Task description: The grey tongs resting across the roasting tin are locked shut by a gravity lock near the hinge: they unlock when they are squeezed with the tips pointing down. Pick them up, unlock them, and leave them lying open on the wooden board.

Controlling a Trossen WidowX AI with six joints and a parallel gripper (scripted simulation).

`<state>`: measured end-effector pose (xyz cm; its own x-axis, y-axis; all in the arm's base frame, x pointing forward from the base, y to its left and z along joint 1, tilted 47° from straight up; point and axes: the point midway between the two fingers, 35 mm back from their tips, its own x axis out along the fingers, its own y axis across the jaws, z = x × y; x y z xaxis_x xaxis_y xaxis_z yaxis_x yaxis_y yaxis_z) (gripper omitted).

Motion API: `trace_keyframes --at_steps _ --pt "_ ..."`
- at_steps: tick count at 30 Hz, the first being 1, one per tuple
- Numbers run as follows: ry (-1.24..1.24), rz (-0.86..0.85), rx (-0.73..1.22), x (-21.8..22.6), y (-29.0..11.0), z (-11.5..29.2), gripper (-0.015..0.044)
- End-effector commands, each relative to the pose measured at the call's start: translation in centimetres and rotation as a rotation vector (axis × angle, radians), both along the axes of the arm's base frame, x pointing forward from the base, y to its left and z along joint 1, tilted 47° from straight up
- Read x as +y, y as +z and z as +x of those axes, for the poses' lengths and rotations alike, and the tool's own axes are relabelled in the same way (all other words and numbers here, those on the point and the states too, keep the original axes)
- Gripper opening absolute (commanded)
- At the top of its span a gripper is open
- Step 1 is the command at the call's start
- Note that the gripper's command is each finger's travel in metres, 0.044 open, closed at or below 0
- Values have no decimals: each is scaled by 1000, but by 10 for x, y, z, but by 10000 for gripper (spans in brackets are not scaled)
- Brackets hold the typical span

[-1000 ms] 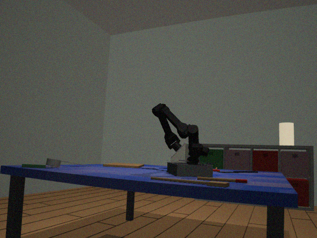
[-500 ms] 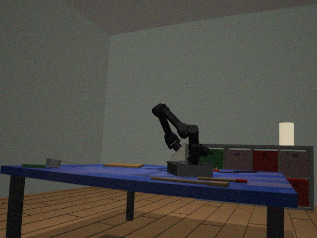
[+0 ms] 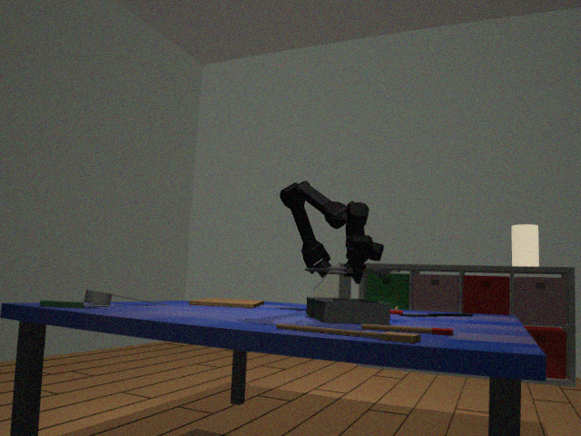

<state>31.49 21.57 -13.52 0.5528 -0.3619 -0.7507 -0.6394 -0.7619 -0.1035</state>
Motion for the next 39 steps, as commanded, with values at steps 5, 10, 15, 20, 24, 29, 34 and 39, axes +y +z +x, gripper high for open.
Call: trace_keyframes --at_steps 5,10,15,20,24,29,34,39 --pt "-8 -12 6 -2 0 -2 -150" --pt "-19 -20 18 -1 -1 -1 -150" --pt "-50 -43 49 -1 -4 0 -150" --pt "-84 -68 82 -1 -6 2 -150" --pt "-112 -89 107 -1 -7 3 -150" --pt "-148 -117 138 -1 -8 4 -150" --pt "-184 -145 167 -2 -8 5 -150" --pt "-220 -175 196 -3 -6 5 -150"
